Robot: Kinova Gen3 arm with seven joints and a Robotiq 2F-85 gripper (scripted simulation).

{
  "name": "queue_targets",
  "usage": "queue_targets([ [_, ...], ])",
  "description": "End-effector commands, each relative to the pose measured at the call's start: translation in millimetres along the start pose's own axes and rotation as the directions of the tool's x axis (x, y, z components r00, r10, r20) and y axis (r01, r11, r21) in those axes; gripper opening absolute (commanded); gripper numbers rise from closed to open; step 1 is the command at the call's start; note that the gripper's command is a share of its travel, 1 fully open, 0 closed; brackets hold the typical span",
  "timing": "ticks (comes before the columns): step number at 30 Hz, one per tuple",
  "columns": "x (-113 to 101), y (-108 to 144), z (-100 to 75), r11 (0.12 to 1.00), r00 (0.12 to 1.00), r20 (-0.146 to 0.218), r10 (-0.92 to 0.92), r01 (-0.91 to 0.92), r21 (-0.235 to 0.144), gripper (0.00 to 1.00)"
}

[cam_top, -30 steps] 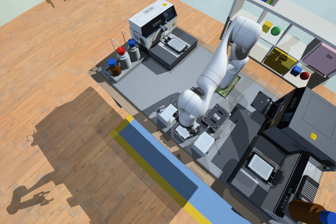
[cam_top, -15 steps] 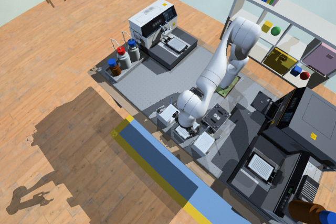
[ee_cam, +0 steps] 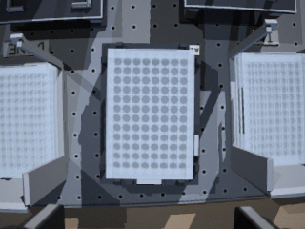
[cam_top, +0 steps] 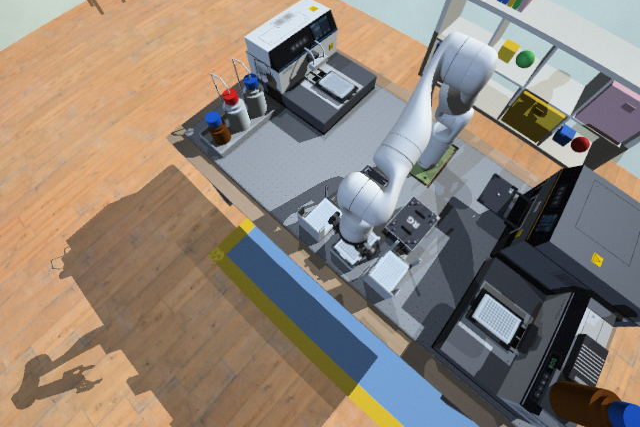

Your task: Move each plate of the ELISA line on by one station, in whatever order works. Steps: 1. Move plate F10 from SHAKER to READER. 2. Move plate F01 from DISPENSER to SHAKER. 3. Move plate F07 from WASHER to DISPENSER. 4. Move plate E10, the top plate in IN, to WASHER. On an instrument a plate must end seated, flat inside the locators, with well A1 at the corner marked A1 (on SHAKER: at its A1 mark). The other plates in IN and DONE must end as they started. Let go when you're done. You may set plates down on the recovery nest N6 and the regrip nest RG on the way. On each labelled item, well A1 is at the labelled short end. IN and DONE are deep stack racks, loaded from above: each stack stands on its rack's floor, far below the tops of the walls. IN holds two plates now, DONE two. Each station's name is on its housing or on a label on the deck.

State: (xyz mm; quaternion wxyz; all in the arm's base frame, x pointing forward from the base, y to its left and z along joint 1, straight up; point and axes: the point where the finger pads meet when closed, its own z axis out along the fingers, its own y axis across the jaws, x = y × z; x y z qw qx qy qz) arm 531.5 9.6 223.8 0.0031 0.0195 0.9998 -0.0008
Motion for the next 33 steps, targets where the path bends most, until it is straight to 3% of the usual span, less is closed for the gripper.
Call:
queue_targets([
  [1, 0, 0, -1.2, 1.0, 1.0, 0.003, 0.0, 0.0, 0.0, 1.0],
  [15, 3, 0, -1.2, 1.0, 1.0, 0.003, 0.0, 0.0, 0.0, 1.0],
  [33, 56, 0, -1.0, 1.0, 1.0, 0.002, 0.0, 0.0, 0.0, 1.0],
])
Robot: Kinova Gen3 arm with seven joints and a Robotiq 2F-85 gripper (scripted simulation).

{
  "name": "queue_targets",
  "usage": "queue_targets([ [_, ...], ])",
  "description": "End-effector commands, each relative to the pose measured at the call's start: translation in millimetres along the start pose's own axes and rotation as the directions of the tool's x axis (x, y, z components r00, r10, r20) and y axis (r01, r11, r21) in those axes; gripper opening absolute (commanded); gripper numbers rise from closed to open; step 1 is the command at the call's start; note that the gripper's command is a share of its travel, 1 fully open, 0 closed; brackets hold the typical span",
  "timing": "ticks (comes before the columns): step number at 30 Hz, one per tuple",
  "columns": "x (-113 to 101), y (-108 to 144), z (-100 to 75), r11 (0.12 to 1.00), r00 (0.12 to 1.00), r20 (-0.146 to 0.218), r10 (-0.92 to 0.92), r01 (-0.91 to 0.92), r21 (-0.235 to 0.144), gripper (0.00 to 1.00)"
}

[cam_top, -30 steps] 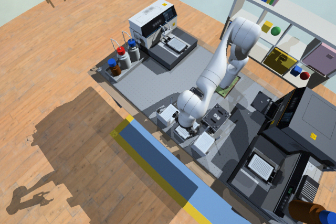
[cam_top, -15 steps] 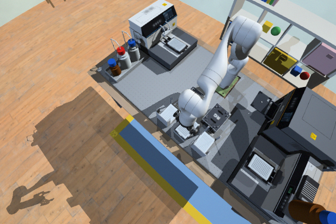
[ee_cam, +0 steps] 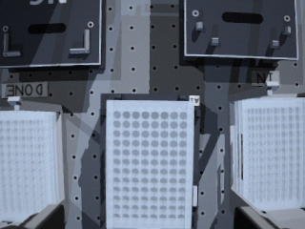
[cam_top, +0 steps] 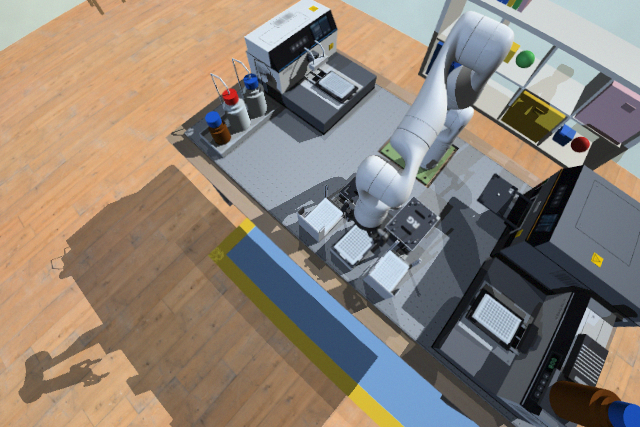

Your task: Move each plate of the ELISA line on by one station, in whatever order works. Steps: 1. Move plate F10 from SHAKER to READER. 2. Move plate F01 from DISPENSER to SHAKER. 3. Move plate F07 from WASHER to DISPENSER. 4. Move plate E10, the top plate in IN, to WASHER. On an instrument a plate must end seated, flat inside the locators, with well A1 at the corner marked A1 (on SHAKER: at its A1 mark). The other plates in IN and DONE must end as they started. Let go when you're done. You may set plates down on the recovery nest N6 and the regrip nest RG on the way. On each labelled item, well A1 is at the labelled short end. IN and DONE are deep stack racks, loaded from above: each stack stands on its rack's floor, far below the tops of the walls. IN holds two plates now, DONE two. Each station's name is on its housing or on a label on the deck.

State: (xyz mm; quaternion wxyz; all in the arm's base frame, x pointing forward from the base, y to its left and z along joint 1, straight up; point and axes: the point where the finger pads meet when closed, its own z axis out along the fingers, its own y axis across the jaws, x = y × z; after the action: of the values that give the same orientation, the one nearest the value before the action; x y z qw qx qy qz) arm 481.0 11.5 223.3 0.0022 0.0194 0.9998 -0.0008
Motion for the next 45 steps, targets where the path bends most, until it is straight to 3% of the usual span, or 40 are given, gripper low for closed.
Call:
queue_targets([
  [1, 5, 0, -1.2, 1.0, 1.0, 0.004, 0.0, 0.0, 0.0, 1.0],
  [16, 5, 0, 1.4, 1.0, 1.0, 0.004, 0.0, 0.0, 0.0, 1.0],
  [45, 5, 0, 37.5, 1.0, 1.0, 0.004, 0.0, 0.0, 0.0, 1.0],
])
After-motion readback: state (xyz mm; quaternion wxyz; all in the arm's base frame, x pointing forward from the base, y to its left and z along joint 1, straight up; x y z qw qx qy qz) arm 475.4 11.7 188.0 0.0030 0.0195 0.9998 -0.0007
